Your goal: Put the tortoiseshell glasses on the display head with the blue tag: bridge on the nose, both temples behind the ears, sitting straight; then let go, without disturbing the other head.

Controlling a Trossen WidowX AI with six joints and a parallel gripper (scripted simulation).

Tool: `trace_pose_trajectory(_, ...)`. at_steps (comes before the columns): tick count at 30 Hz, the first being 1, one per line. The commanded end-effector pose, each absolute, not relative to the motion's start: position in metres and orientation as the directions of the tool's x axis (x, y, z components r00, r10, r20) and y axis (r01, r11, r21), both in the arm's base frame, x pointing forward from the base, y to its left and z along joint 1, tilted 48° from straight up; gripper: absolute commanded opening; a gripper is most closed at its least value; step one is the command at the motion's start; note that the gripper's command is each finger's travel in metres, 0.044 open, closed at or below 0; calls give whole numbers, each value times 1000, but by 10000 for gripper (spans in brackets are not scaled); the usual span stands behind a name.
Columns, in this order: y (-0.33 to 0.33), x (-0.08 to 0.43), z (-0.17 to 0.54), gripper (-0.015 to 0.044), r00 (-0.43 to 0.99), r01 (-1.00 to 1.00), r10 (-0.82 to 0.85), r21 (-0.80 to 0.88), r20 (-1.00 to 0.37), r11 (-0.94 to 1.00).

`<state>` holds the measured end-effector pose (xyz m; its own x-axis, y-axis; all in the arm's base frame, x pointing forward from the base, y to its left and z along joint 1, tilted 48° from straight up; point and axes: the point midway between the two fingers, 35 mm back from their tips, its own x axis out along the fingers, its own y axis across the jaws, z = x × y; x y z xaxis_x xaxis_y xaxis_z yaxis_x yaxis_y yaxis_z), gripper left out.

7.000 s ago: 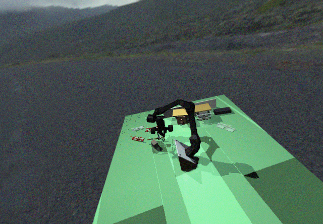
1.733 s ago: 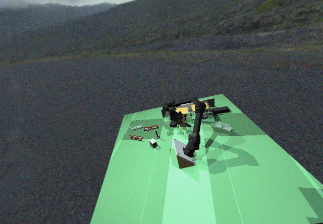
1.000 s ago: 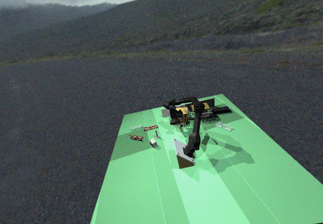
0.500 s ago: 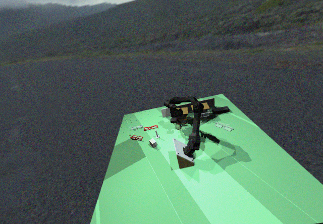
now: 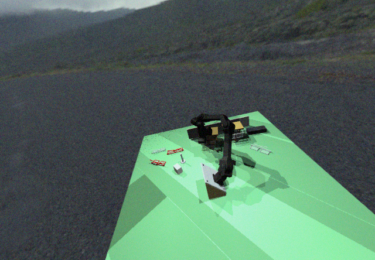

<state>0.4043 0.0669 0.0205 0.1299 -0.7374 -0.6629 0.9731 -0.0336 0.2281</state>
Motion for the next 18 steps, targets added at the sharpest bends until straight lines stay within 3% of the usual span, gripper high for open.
trace_pose_trajectory(1,67,411,23,0,133,974,-740,227,-660,-27)
trace_pose_trajectory(18,66,416,23,0,133,974,-740,227,-660,-27)
